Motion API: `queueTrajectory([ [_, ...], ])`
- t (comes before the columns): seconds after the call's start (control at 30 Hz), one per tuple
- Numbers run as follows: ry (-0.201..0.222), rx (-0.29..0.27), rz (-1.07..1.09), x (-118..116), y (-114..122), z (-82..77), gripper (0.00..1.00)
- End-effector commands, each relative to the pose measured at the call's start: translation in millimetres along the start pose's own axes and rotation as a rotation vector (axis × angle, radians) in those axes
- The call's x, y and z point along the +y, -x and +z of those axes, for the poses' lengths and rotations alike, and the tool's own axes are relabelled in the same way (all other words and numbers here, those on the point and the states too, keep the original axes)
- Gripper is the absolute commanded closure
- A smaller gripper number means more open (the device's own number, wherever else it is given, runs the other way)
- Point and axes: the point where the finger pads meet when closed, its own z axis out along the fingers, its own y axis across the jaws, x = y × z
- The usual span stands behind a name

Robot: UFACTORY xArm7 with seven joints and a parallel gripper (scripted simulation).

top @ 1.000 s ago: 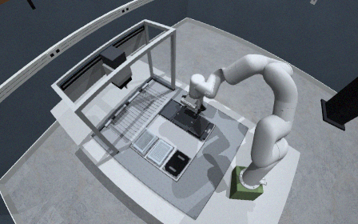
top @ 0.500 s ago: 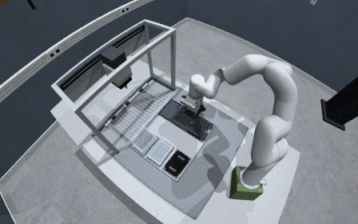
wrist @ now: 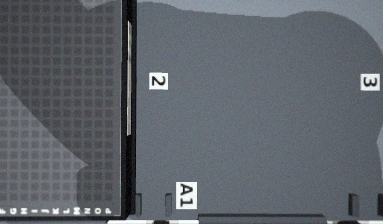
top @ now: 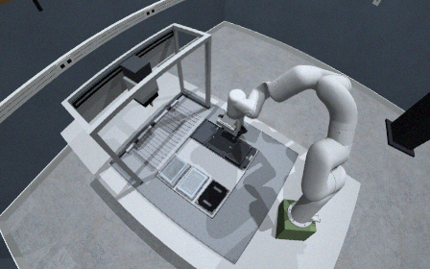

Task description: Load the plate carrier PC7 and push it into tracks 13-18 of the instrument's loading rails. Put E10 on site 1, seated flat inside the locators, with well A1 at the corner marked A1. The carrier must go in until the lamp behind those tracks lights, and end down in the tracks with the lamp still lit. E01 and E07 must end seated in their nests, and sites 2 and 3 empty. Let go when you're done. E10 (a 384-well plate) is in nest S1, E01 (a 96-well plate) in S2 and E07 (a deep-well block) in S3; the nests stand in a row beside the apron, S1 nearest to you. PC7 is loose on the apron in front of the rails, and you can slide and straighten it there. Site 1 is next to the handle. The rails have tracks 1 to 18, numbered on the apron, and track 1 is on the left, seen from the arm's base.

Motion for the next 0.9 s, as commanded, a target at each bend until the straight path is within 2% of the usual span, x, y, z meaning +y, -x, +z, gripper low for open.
queueTrajectory([
  [0.0,0.005,-0.002,0.001,2,4,-2.1,0.00],
  [0.87,0.005,-0.002,0.001,2,19,-2.1,0.00],
])
